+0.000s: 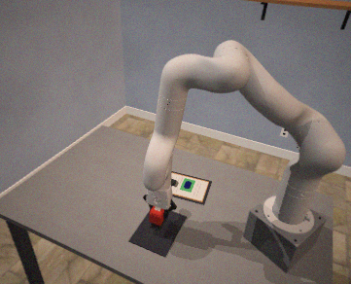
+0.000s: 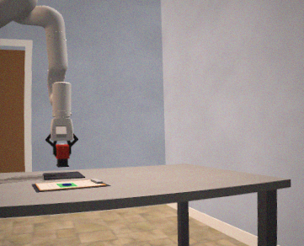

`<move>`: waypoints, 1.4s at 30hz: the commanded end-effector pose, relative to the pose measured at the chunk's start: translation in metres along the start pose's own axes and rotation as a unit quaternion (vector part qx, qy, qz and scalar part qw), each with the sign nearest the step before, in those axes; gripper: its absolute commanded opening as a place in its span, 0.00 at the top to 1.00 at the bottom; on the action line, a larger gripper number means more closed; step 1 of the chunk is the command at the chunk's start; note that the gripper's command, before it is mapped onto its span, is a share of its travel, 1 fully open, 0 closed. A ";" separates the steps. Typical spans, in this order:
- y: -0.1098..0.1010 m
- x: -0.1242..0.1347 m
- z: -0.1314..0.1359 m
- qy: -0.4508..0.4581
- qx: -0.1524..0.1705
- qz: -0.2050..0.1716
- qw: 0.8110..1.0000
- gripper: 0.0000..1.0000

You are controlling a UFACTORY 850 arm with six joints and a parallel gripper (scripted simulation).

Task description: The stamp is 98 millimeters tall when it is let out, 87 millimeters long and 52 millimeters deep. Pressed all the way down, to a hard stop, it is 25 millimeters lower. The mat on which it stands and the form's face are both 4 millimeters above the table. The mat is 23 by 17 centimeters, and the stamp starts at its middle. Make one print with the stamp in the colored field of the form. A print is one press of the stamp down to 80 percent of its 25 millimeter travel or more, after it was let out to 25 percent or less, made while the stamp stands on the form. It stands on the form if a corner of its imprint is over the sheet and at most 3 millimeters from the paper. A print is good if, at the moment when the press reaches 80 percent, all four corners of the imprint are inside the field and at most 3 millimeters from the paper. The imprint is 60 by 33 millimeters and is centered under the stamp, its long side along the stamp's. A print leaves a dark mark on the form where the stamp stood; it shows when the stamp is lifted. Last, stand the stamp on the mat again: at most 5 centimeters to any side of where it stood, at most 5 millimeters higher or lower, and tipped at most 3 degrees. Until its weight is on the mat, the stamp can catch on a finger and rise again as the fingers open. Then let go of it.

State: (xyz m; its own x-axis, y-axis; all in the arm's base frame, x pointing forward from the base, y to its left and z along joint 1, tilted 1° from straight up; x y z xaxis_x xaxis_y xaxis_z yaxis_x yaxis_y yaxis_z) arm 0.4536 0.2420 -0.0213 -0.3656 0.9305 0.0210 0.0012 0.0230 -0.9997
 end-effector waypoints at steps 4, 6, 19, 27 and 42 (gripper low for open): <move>-0.001 -0.001 -0.001 0.000 0.000 0.005 1.000 0.65; -0.001 -0.001 -0.001 0.000 0.000 0.005 1.000 0.65; 0.015 -0.002 0.000 0.000 0.000 0.005 1.000 0.65; 0.033 -0.002 0.000 0.000 0.000 0.005 1.000 0.65; 0.039 -0.003 0.000 0.000 0.000 0.005 1.000 0.65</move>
State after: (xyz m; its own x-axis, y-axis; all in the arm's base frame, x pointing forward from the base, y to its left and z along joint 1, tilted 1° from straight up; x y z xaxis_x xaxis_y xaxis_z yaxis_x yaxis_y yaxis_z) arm 0.4541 0.2403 -0.0604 -0.3659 0.9306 0.0108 0.0034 0.0129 -0.9999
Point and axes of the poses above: the point where the finger pads meet when closed, its own y axis out along the fingers, its own z axis across the jaws, x = y × z, the point moved 3 cm from there along -y, back along the fingers, and after that the axes turned 11 degrees about -y, right-handed, at the moved point
